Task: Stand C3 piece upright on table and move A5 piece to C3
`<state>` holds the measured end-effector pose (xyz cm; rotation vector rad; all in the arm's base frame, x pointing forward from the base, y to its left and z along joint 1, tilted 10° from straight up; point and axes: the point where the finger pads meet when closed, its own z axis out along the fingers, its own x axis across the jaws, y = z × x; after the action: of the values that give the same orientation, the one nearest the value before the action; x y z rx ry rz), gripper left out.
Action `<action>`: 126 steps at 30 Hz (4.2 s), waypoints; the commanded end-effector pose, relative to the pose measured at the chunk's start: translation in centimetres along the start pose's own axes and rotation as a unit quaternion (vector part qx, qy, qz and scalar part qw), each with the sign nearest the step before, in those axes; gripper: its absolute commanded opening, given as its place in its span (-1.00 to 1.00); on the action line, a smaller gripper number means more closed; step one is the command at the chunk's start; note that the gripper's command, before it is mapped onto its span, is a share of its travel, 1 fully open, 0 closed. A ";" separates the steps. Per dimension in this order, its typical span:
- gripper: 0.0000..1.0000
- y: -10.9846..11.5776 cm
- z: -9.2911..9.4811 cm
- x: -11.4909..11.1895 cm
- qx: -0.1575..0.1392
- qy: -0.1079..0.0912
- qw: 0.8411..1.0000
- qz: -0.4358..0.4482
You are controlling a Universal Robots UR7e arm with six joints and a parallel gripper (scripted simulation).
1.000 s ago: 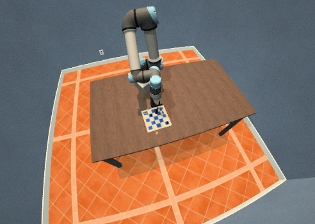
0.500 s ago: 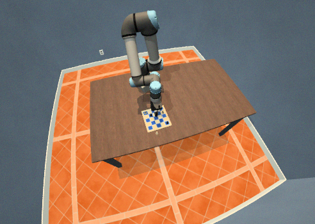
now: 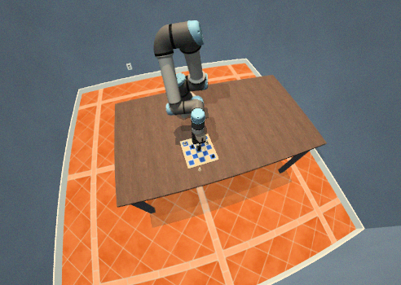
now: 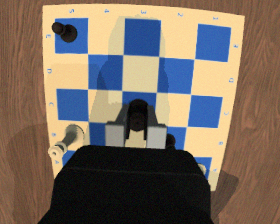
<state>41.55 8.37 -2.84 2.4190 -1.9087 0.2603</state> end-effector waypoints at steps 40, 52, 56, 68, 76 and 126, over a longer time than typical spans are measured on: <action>-1.00 -0.1 0.1 0.0 0.002 0.000 1.000 0.000; -1.00 -0.1 0.3 0.0 0.002 0.000 1.000 0.000; -1.00 -0.1 0.4 0.0 0.002 0.000 1.000 0.000; -1.00 -0.1 0.4 0.0 0.002 0.000 1.000 0.000; -1.00 -0.1 0.4 0.0 0.002 0.000 1.000 0.000; 0.58 -0.1 0.3 0.0 0.002 0.000 1.000 0.000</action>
<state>41.65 8.31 -3.28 2.4198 -1.9090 0.2626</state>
